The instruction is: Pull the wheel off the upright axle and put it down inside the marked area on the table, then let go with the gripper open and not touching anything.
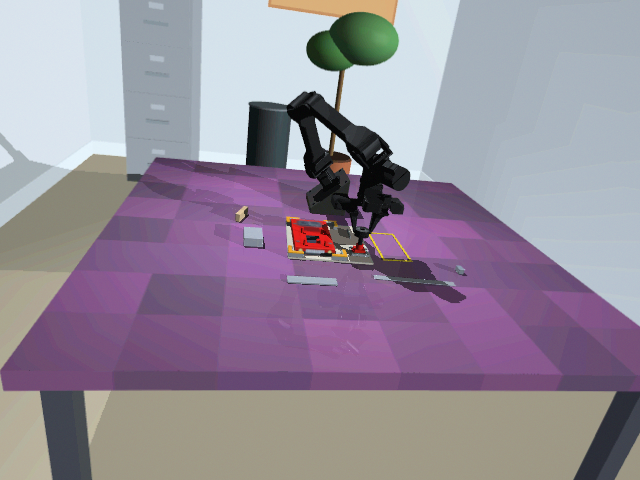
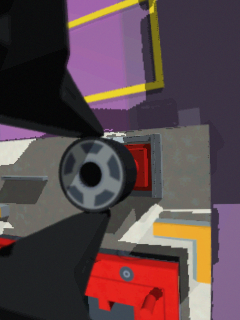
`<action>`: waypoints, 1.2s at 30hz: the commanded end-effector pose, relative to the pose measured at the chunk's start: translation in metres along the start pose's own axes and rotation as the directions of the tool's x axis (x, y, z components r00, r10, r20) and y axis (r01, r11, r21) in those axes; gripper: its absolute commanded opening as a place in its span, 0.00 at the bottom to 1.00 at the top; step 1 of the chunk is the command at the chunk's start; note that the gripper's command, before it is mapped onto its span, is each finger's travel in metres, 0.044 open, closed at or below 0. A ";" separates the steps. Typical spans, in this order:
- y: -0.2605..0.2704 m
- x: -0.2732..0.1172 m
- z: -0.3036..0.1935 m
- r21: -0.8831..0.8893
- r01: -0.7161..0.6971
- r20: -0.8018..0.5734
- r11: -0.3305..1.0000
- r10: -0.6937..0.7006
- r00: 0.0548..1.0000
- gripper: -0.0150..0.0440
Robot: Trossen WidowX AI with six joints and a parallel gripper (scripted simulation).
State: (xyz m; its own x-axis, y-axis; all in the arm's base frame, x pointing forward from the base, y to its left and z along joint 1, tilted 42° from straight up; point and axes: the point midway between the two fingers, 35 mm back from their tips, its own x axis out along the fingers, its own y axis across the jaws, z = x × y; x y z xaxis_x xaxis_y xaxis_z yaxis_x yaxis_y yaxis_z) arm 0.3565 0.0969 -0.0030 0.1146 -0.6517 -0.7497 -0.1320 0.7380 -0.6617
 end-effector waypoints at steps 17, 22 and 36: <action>-0.001 -0.012 0.002 0.007 -0.007 0.013 1.000 0.007 1.000 0.25; 0.000 -0.021 0.001 0.007 -0.008 0.013 1.000 0.008 1.000 0.25; 0.020 -0.040 -0.010 -0.004 -0.006 0.006 1.000 0.006 1.000 0.25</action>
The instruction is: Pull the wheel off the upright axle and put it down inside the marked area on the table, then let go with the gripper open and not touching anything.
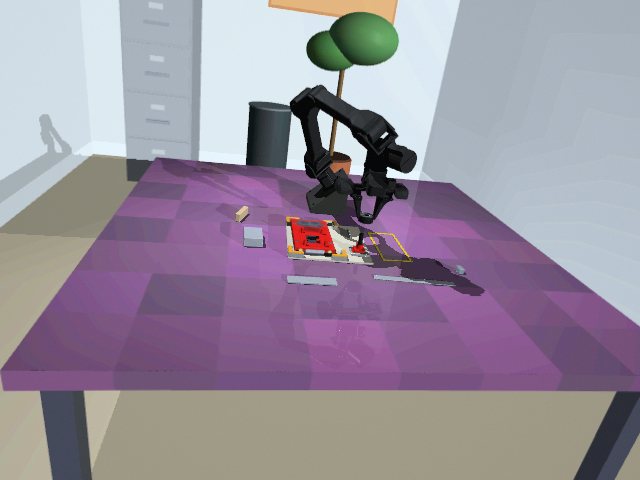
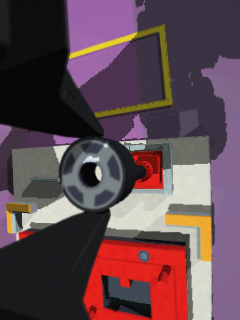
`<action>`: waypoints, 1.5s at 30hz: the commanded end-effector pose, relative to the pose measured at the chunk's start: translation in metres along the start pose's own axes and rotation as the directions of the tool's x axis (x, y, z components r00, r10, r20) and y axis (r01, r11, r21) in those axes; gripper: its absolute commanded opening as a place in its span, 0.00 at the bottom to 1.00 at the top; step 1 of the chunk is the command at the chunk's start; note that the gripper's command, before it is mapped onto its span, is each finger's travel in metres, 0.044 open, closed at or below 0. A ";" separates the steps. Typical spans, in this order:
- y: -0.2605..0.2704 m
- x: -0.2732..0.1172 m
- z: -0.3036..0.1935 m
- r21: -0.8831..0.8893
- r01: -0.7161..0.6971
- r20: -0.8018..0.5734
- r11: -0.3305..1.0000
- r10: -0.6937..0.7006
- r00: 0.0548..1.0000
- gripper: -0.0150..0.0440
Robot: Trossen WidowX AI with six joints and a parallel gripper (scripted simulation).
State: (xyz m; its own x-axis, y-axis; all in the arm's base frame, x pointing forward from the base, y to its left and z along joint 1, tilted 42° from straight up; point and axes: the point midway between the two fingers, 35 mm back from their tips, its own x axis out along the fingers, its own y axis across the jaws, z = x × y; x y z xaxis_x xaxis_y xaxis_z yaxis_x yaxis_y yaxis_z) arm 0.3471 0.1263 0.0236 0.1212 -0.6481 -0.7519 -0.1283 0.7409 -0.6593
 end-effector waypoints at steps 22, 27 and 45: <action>0.102 -0.008 -0.060 0.000 -0.013 0.003 1.000 0.013 1.000 0.25; 0.102 0.000 -0.060 0.001 -0.013 0.003 1.000 0.013 1.000 0.25; 0.103 0.081 -0.058 0.001 -0.010 0.004 1.000 0.010 1.000 0.25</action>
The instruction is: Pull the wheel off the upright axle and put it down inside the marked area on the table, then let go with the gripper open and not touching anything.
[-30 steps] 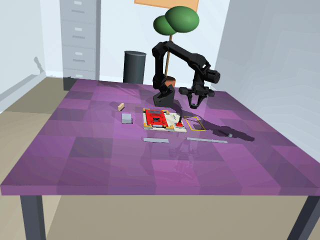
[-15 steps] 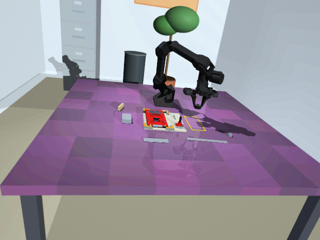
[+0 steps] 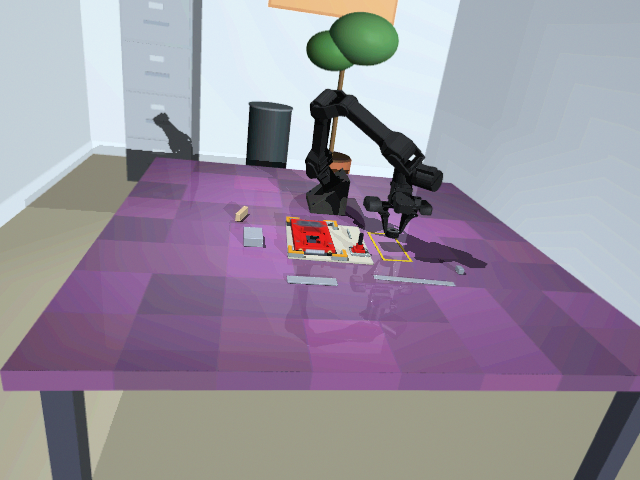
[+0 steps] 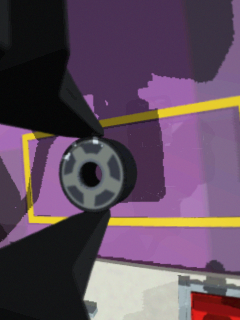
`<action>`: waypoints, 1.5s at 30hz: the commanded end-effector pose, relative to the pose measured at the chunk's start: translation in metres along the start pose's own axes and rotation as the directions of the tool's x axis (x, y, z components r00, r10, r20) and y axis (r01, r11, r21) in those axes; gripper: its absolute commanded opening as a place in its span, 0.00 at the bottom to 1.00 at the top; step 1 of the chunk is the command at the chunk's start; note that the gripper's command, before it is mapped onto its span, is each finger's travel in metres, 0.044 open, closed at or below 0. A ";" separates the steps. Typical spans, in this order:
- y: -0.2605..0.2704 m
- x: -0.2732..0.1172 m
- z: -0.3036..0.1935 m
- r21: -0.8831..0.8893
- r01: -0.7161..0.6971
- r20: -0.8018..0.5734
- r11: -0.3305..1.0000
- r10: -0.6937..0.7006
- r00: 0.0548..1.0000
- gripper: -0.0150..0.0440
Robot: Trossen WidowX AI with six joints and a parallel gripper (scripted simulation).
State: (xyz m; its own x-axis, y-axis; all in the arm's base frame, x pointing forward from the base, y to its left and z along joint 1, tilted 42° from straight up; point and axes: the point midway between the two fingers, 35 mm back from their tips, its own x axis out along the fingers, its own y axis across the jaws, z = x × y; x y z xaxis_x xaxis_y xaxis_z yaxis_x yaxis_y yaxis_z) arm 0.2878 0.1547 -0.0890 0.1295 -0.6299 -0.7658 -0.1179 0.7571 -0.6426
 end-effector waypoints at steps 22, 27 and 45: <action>-0.002 0.008 -0.004 -0.008 0.010 -0.012 1.000 -0.011 1.000 0.76; -0.002 -0.024 -0.006 -0.012 0.010 -0.008 1.000 -0.010 1.000 0.76; -0.036 -0.073 -0.089 -0.018 0.010 -0.014 1.000 -0.010 1.000 1.00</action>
